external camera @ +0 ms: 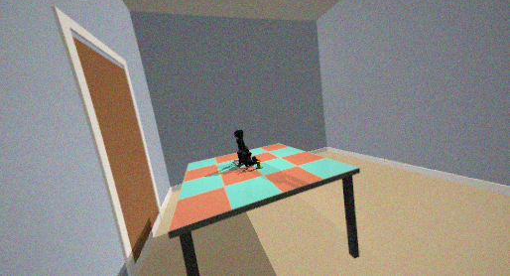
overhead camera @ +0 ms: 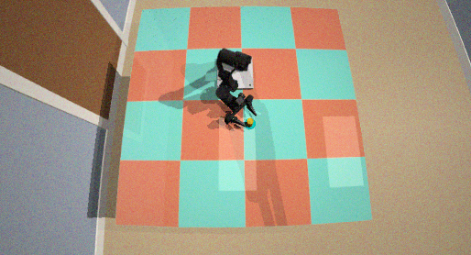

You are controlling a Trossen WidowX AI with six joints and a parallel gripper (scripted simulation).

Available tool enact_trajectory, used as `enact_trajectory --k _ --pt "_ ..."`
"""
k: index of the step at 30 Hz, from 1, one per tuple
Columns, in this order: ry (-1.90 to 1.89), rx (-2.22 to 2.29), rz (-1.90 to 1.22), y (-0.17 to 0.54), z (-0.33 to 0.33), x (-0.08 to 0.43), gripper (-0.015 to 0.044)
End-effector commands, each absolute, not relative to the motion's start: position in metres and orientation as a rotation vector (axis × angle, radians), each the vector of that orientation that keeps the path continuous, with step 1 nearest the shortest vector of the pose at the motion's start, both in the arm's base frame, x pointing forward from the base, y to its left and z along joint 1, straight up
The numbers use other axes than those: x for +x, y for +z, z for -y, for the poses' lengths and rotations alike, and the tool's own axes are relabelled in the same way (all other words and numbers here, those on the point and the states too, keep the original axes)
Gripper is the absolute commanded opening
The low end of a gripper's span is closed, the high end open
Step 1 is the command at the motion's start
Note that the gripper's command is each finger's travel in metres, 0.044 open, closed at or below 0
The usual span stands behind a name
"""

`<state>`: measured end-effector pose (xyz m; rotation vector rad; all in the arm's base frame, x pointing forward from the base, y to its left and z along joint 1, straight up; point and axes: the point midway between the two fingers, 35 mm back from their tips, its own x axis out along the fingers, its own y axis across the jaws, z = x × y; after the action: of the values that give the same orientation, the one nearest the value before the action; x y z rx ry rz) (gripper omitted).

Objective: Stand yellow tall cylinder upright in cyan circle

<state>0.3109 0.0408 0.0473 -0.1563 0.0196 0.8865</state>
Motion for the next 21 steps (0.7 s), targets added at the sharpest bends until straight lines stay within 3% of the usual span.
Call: enact_trajectory --k 1,21 --pt "0.887 -0.161 -0.016 0.048 -0.041 0.311 0.0400" --pt "0.881 -0.079 -0.053 0.118 -0.038 0.314 0.0400"
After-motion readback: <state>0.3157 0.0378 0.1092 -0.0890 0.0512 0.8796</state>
